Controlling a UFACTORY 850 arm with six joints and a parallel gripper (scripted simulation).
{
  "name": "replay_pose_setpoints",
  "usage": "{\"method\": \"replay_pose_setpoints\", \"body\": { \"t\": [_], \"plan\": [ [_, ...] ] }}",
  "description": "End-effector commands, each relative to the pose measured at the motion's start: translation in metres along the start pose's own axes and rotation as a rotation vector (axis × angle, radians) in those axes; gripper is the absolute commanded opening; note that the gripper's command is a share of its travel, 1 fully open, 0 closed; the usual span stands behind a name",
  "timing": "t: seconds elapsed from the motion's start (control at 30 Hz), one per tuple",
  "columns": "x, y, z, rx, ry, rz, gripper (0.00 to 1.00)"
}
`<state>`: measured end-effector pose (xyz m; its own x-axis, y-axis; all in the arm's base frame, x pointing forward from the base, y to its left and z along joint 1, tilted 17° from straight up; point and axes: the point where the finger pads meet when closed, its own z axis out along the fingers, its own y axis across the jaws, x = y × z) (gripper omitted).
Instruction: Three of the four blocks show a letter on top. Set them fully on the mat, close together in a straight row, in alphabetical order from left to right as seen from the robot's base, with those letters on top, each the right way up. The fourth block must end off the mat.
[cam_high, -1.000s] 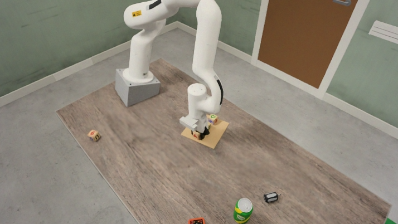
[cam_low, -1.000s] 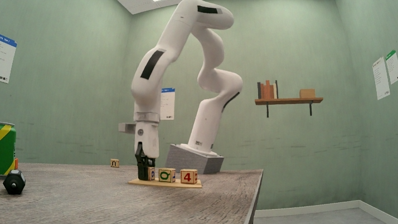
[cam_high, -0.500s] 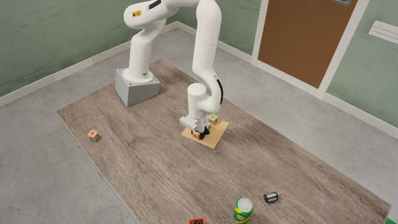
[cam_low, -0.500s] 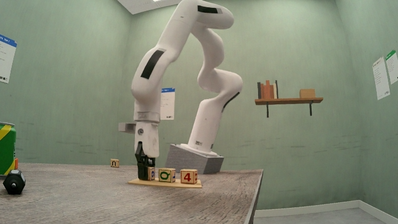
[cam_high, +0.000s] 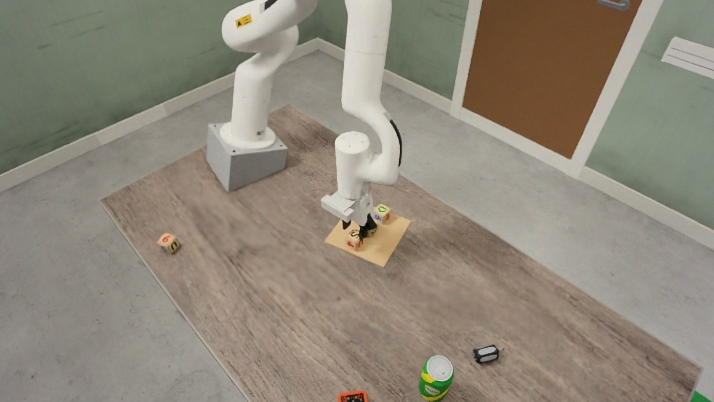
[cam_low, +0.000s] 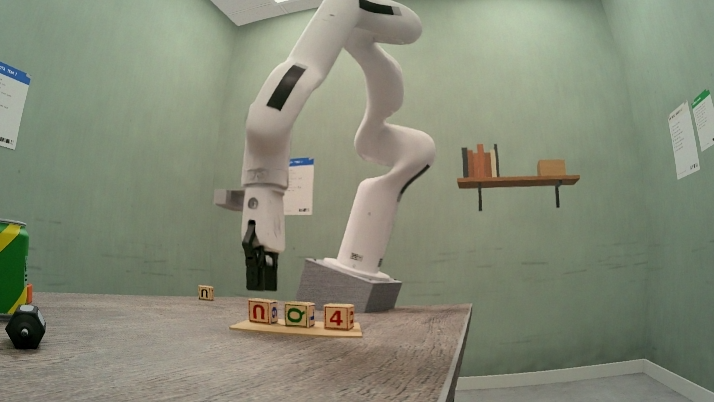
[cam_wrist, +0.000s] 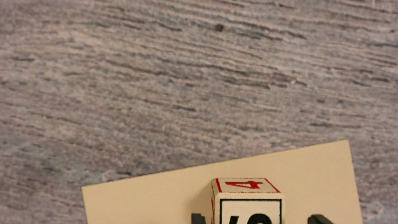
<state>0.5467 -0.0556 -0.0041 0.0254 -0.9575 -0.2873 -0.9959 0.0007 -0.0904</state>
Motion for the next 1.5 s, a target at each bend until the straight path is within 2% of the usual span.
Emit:
{"method": "replay_pose_setpoints", "body": {
  "t": [0.0,0.17,0.33,0.37,1.17,1.3,1.47],
  "plan": [
    [0.0,0.0,-0.015,-0.004,0.0,0.001,0.62],
    [0.0,0.0,-0.031,-0.004,0.0,0.001,0.62],
    [0.0,0.0,-0.035,-0.004,0.0,0.001,0.62],
    [0.0,0.0,-0.035,-0.004,0.0,0.001,1.0],
    [0.0,0.0,-0.035,-0.004,0.0,0.001,1.0],
    [0.0,0.0,-0.041,-0.004,0.0,0.001,1.0],
    [0.0,-0.001,-0.059,-0.004,0.0,0.001,1.0]
  ]
}}
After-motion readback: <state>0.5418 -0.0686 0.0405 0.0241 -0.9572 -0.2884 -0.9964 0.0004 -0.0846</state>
